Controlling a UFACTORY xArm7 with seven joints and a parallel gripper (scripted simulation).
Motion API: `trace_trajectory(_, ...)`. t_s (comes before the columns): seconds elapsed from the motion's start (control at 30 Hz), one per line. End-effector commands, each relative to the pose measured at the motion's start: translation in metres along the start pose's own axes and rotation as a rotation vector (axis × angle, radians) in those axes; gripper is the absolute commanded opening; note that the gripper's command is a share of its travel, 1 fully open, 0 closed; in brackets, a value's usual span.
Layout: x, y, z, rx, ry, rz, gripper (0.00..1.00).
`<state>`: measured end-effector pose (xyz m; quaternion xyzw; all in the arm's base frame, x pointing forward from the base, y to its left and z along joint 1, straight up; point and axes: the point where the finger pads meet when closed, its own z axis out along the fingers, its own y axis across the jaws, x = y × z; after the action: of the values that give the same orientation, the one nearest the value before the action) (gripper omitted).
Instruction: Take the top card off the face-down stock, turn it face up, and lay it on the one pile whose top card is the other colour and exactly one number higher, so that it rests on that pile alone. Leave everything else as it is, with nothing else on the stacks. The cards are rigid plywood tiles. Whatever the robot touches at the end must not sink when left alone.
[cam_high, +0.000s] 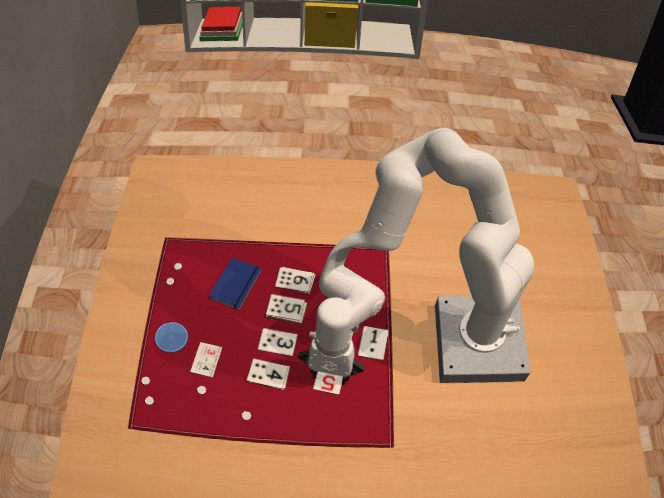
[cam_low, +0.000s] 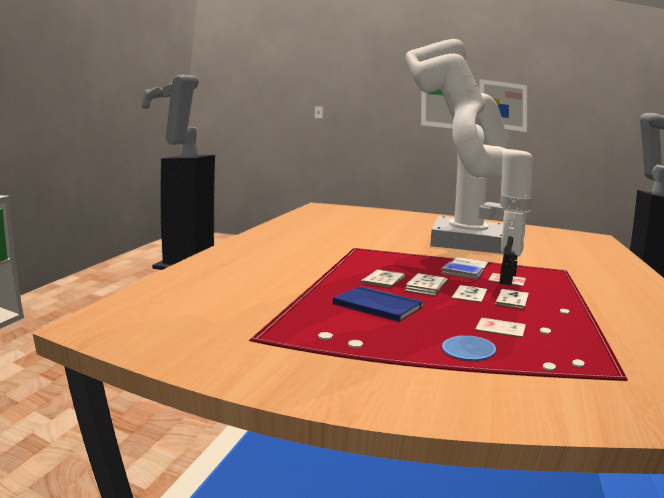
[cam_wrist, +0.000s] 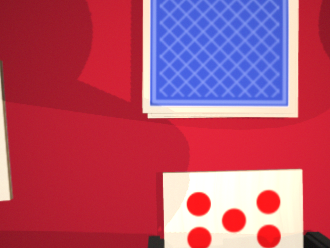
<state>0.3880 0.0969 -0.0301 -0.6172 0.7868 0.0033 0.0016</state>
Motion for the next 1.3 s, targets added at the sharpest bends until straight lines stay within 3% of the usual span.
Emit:
trace_trajectory(0.0,-0.001,-0.001,-0.001,0.003,-0.001,0.0,0.74)
trace_trajectory(0.9,-0.001,-0.001,-0.001,0.003,-0.001,0.0,0.74)
trace_trajectory(1.27,-0.001,-0.001,-0.019,0.003,-0.001,0.0,0.74)
